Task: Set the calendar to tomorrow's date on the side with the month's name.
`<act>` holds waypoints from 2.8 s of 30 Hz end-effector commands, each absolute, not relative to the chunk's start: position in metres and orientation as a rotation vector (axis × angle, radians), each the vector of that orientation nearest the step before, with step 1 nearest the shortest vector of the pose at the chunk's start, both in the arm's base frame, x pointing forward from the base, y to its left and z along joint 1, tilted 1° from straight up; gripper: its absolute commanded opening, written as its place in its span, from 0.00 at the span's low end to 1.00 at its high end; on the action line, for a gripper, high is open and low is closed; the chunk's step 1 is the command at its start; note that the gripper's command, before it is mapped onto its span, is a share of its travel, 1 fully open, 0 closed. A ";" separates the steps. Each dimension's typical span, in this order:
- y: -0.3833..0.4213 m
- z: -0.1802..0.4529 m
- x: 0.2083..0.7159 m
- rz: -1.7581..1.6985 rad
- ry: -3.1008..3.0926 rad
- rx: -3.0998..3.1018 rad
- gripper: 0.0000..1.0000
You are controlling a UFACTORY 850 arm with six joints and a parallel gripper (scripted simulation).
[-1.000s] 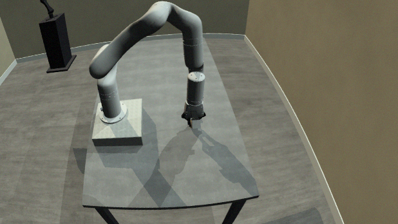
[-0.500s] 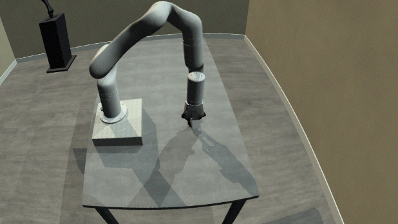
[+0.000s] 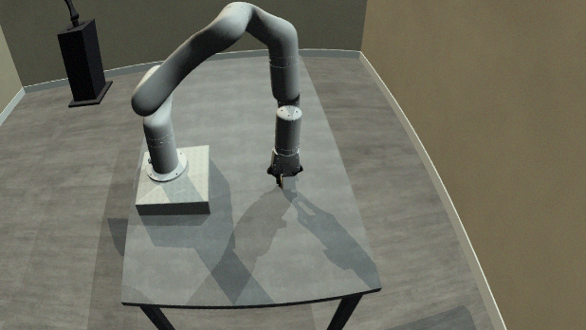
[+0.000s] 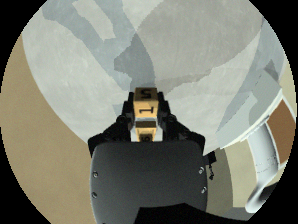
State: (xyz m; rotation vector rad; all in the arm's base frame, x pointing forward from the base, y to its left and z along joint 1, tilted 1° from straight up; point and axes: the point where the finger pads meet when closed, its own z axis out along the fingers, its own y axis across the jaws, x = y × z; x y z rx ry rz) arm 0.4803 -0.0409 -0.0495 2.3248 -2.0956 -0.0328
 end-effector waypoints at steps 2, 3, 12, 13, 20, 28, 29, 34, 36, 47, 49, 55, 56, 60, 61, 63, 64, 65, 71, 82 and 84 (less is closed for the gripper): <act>-0.041 -0.049 0.481 -0.031 -2.096 2.326 0.29; -0.041 -0.049 0.481 -0.031 -2.096 2.326 0.29; -0.041 -0.049 0.481 -0.031 -2.096 2.326 0.29; -0.041 -0.049 0.481 -0.031 -2.096 2.326 0.29; -0.041 -0.049 0.481 -0.031 -2.096 2.326 0.29; -0.041 -0.049 0.481 -0.031 -2.096 2.326 0.29; -0.041 -0.049 0.481 -0.031 -2.096 2.326 0.29; -0.041 -0.049 0.481 -0.031 -2.096 2.326 0.29; -0.041 -0.049 0.481 -0.031 -2.096 2.326 0.29; -0.041 -0.049 0.481 -0.031 -2.096 2.326 0.29; -0.041 -0.049 0.481 -0.031 -2.096 2.326 0.33; -0.041 -0.049 0.481 -0.031 -2.096 2.326 0.37; -0.041 -0.049 0.481 -0.031 -2.096 2.326 0.37; -0.041 -0.049 0.481 -0.031 -2.096 2.326 0.45; -0.041 -0.049 0.481 -0.031 -2.096 2.326 0.45; -0.041 -0.049 0.481 -0.031 -2.096 2.326 0.49; -0.041 -0.049 0.481 -0.031 -2.096 2.326 0.49; -0.041 -0.049 0.481 -0.031 -2.096 2.326 0.49; -0.041 -0.049 0.481 -0.031 -2.096 2.326 0.49; -0.041 -0.035 0.481 -0.031 -2.096 2.326 0.49; -0.041 -0.026 0.482 -0.031 -2.096 2.326 0.49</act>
